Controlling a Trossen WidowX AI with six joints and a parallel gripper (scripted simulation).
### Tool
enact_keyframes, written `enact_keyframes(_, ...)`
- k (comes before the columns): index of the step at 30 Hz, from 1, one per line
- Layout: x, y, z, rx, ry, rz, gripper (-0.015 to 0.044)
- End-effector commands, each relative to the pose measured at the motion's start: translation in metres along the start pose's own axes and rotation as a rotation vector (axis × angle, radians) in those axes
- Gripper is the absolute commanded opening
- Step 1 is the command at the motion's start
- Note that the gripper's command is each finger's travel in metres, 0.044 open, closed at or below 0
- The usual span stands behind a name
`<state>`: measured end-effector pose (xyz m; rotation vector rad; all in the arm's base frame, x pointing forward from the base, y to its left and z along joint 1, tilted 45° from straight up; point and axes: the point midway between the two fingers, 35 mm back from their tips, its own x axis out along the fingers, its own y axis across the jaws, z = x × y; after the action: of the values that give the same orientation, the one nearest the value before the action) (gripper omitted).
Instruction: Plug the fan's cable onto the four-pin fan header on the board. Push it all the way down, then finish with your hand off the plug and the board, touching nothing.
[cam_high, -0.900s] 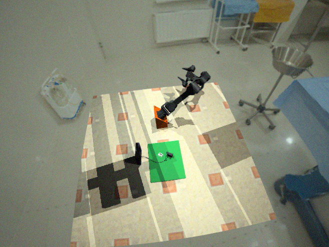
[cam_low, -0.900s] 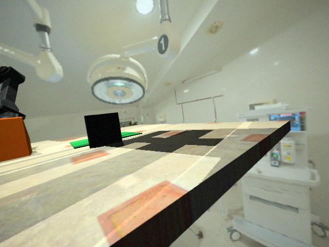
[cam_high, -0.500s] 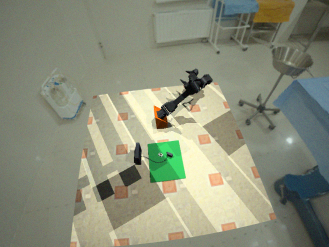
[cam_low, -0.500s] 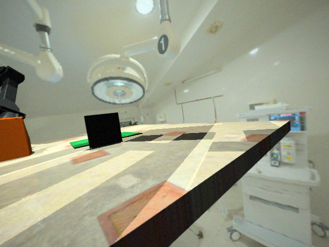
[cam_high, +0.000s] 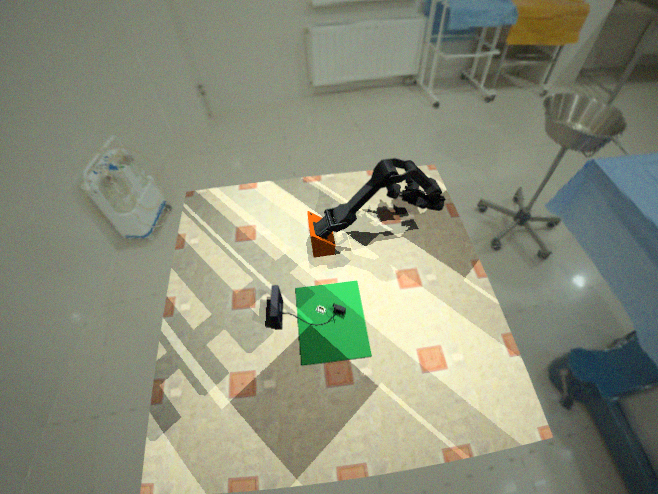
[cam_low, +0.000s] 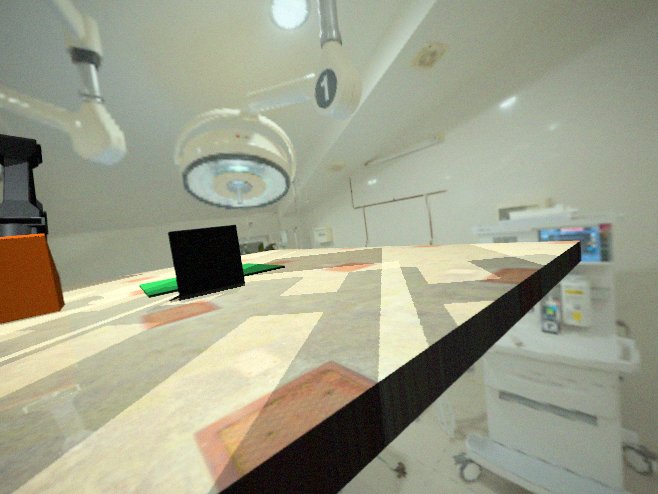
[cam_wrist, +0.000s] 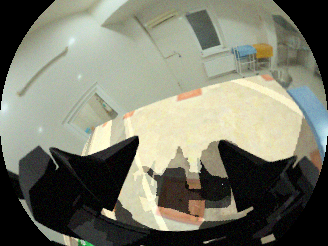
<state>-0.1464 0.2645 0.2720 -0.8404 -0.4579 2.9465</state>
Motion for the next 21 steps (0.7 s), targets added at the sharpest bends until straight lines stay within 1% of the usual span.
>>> enact_keyframes(1,-0.048,-0.026,-0.051,0.403,0.063,-0.208,0.0440)
enact_keyframes(7,-0.110,-0.036,-0.104,0.827,0.065,-0.455,0.0440)
enact_keyframes(12,-0.155,-0.020,-0.149,1.265,0.021,-0.634,0.0440)
enact_keyframes(17,-0.193,0.002,-0.190,1.660,-0.094,-0.776,0.0440)
enact_keyframes(21,-0.221,0.026,-0.223,1.964,-0.238,-0.871,0.0440)
